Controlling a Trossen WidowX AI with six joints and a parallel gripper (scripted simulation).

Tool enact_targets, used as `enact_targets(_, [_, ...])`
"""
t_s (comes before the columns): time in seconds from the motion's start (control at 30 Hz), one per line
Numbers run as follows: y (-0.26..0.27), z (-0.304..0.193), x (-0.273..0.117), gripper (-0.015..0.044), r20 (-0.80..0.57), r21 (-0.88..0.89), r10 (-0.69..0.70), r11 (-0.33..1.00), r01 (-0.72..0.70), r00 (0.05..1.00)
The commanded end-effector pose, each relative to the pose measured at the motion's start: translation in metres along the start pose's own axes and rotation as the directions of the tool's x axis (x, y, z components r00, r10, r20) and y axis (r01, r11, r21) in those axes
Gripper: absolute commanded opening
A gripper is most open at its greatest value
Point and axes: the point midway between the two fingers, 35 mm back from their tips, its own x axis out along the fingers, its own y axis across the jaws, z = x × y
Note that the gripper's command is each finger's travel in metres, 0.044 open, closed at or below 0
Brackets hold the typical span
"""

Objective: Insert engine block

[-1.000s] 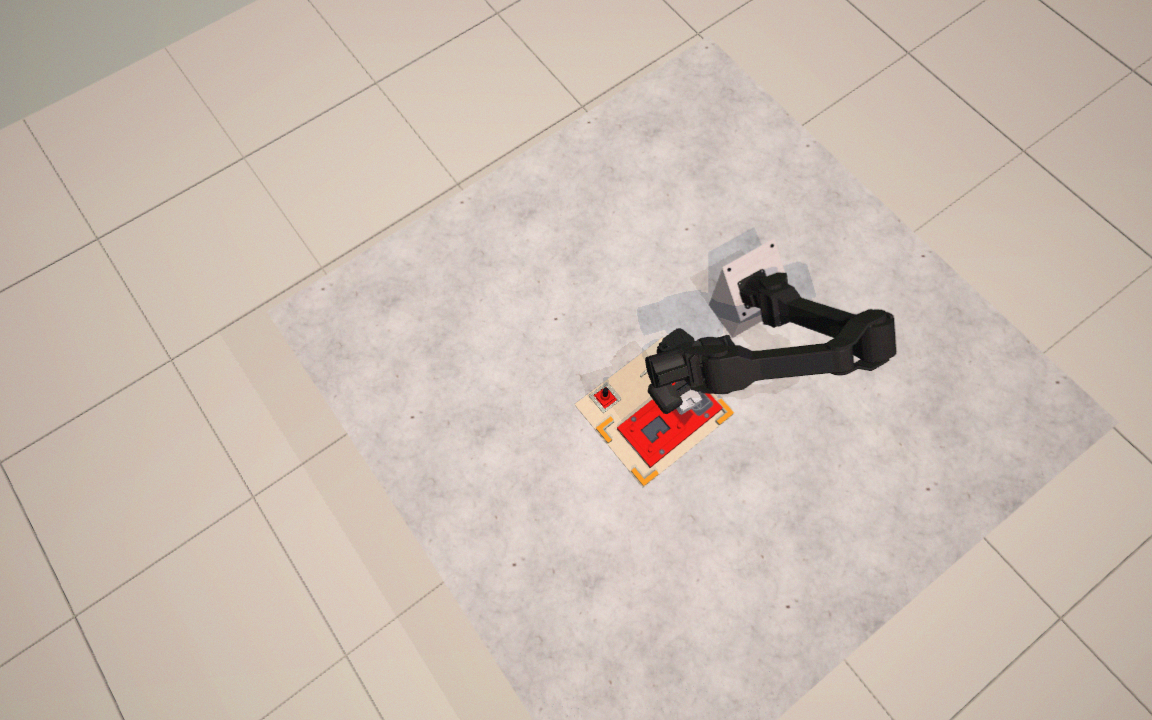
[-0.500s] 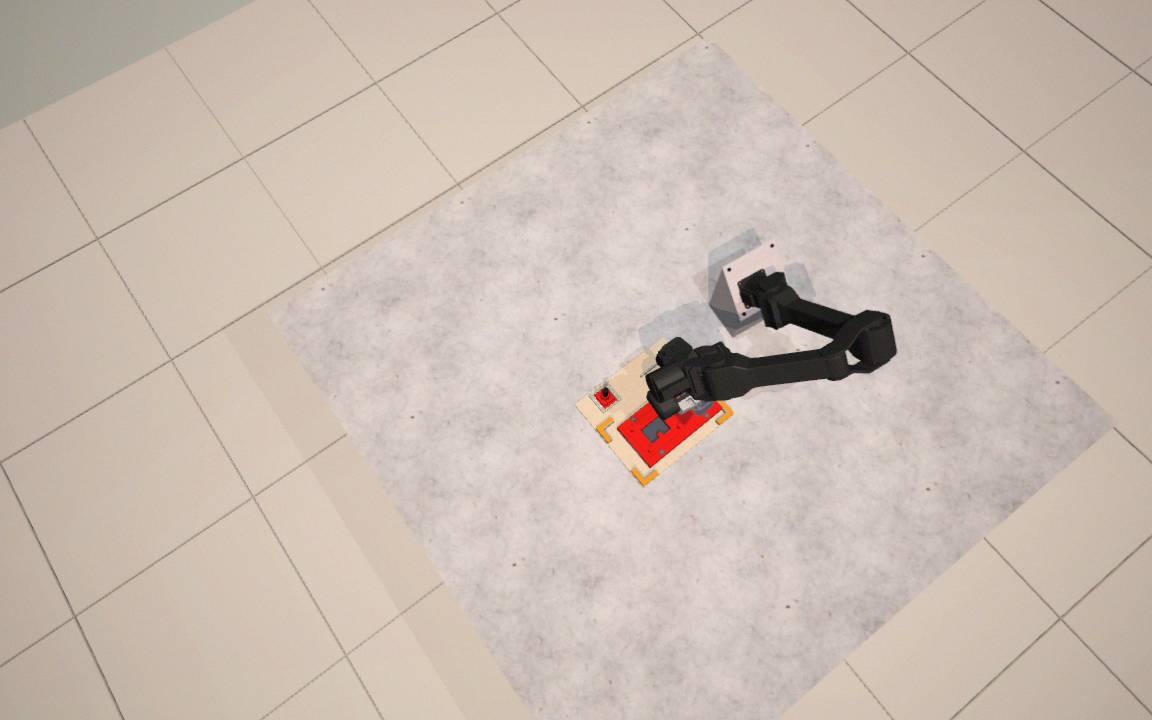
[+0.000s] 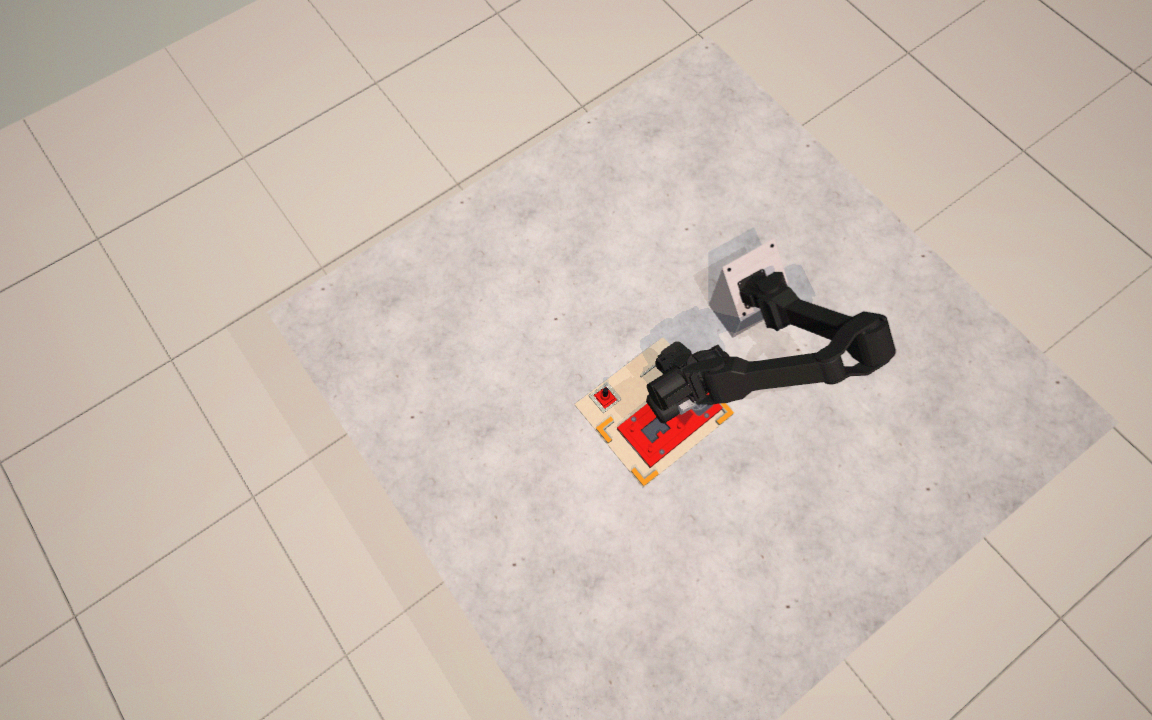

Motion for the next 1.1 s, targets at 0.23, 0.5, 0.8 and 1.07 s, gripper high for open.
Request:
enact_targets(0.23, [-0.003,0.0,0.019,0.044,-0.006,0.009,-0.008,1.0,0.008,1.0])
enact_targets(0.5, [-0.003,-0.001,0.025,0.0361,-0.007,0.009,-0.008,1.0,0.008,1.0])
enact_targets(0.8, [-0.003,-0.001,0.025,0.0203,-0.007,0.009,-0.008,1.0,0.008,1.0])
enact_targets(1.07, [-0.002,0.001,0.018,0.0052,-0.003,0.009,-0.007,1.0,0.007,1.0])
